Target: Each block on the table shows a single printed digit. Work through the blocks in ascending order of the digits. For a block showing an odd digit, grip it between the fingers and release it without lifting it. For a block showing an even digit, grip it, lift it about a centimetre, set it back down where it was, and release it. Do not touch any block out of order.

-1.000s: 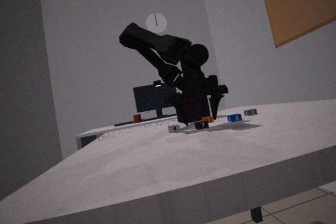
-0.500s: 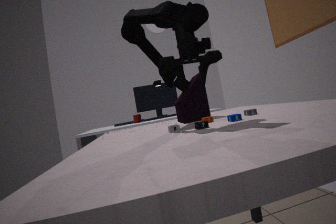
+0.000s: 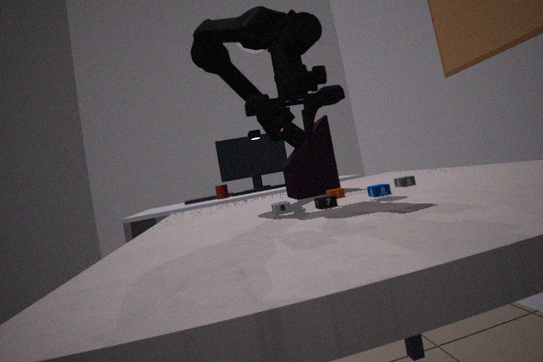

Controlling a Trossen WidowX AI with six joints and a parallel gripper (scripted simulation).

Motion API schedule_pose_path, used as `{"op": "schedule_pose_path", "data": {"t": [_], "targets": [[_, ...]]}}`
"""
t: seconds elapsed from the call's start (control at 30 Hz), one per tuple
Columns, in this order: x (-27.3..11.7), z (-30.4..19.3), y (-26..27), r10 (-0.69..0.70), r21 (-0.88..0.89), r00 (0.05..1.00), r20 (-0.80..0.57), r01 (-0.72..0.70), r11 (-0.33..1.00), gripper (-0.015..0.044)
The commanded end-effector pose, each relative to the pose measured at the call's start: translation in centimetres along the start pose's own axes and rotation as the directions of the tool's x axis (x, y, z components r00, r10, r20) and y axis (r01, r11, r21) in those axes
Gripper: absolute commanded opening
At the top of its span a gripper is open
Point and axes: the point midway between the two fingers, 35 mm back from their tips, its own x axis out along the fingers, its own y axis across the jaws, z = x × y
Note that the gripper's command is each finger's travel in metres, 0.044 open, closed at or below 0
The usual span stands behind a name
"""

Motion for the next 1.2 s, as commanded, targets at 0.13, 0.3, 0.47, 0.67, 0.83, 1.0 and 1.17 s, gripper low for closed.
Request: {"op": "schedule_pose_path", "data": {"t": [0.13, 0.3, 0.47, 0.67, 0.83, 1.0, 1.17], "targets": [[0.0, -4.4, -4.7, -0.003, 0.014, 1.0, 0.002, 0.003, 1.0, 0.012], [2.4, -4.2, -4.7, 0.0, 0.014, 1.0, 0.002, 0.0, 1.0, 0.0199], [8.1, -4.5, -4.8, -0.007, 0.014, 1.0, 0.002, 0.007, 1.0, 0.033], [8.3, -4.4, -4.8, -0.007, 0.014, 1.0, 0.002, 0.007, 1.0, 0.04], [9.2, -4.4, -4.8, -0.006, 0.014, 1.0, 0.002, 0.006, 1.0, 0.04], [10.0, -4.4, -4.8, -0.007, 0.014, 1.0, 0.002, 0.007, 1.0, 0.04], [10.8, -4.4, -4.8, -0.007, 0.014, 1.0, 0.002, 0.007, 1.0, 0.04]]}}
